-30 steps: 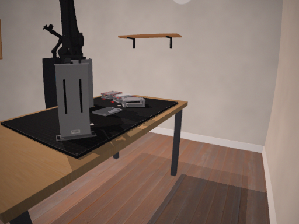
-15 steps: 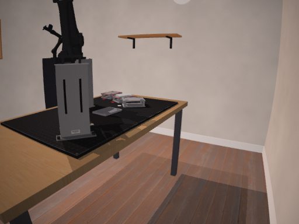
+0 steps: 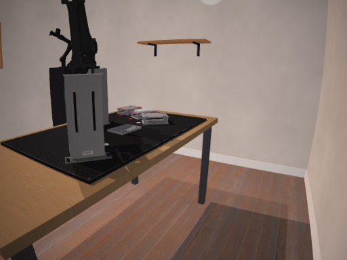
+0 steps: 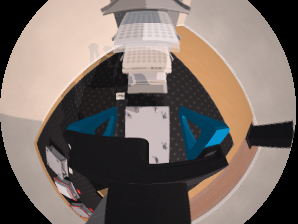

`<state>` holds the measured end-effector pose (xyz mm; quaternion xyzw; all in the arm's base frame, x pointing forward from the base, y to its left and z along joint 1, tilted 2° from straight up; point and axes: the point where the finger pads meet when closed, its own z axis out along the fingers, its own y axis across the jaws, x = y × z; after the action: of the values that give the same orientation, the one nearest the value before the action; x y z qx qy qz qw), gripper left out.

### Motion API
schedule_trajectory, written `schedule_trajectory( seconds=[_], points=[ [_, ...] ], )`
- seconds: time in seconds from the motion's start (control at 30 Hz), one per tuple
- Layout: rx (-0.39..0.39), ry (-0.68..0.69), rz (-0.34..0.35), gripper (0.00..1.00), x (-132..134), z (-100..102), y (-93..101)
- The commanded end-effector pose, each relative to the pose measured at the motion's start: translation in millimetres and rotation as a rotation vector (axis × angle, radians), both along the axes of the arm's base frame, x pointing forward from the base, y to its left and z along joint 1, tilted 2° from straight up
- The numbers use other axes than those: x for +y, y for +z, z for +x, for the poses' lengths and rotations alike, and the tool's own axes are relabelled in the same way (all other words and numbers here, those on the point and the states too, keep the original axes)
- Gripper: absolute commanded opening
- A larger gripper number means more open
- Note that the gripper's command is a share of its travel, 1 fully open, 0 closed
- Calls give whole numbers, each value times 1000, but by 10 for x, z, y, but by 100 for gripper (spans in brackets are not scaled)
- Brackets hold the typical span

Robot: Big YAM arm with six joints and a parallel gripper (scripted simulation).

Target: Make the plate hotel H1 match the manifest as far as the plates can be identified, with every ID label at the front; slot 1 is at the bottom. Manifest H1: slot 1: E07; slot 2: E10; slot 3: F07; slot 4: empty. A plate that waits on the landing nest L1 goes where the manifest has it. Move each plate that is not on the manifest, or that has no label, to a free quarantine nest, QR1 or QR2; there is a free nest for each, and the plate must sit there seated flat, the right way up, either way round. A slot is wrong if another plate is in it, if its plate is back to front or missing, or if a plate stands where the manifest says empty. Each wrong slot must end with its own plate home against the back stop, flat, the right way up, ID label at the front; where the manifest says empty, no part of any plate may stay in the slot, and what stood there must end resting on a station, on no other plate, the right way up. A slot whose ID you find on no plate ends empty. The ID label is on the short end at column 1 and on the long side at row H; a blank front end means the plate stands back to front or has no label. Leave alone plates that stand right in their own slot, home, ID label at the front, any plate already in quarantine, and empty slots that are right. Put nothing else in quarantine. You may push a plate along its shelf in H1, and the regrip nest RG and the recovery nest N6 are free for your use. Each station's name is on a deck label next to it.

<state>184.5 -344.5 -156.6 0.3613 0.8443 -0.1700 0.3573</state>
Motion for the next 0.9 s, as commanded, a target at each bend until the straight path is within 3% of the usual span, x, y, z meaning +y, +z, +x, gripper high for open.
schedule_trajectory(
  seconds=[0.0,0.23,0.87],
  points=[
    [-16,5,-18,100,-85,119,94],
    [-17,5,-19,100,-173,203,99],
    [-9,3,-14,100,-132,140,49]
  ],
)
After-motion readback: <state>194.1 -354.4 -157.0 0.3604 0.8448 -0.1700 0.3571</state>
